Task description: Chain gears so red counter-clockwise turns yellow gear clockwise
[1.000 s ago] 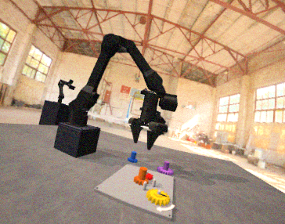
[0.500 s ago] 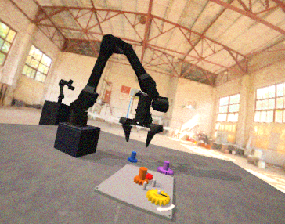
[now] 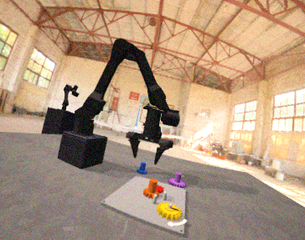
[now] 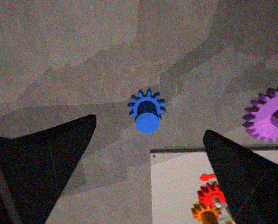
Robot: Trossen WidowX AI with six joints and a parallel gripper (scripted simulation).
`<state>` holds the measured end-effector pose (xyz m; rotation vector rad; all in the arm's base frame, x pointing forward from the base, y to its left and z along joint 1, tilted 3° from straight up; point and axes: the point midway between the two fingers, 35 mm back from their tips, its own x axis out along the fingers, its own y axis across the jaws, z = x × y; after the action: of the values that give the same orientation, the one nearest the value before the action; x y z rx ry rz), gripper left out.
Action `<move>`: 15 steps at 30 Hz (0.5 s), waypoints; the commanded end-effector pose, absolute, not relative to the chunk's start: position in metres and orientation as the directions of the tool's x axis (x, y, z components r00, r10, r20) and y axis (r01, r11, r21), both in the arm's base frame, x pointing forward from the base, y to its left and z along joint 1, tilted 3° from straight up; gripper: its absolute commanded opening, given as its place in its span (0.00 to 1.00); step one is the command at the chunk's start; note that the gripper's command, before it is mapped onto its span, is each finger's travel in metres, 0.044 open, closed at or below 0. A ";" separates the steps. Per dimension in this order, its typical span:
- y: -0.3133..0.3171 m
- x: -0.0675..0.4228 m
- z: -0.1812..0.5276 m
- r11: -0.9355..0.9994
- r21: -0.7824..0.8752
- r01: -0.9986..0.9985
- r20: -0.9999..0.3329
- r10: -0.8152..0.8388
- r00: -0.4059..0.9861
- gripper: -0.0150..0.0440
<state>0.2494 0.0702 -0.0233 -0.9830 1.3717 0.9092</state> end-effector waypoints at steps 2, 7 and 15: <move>0.069 0.247 -0.033 0.343 -0.019 -0.939 -0.999 -0.047 0.003 1.00; 0.069 0.247 -0.041 0.343 -0.019 -0.939 -0.999 -0.047 0.003 1.00; 0.069 0.247 -0.044 0.343 -0.019 -0.939 -0.999 -0.047 0.003 1.00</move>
<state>0.2475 0.0690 -0.0419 -0.9823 1.3783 0.9121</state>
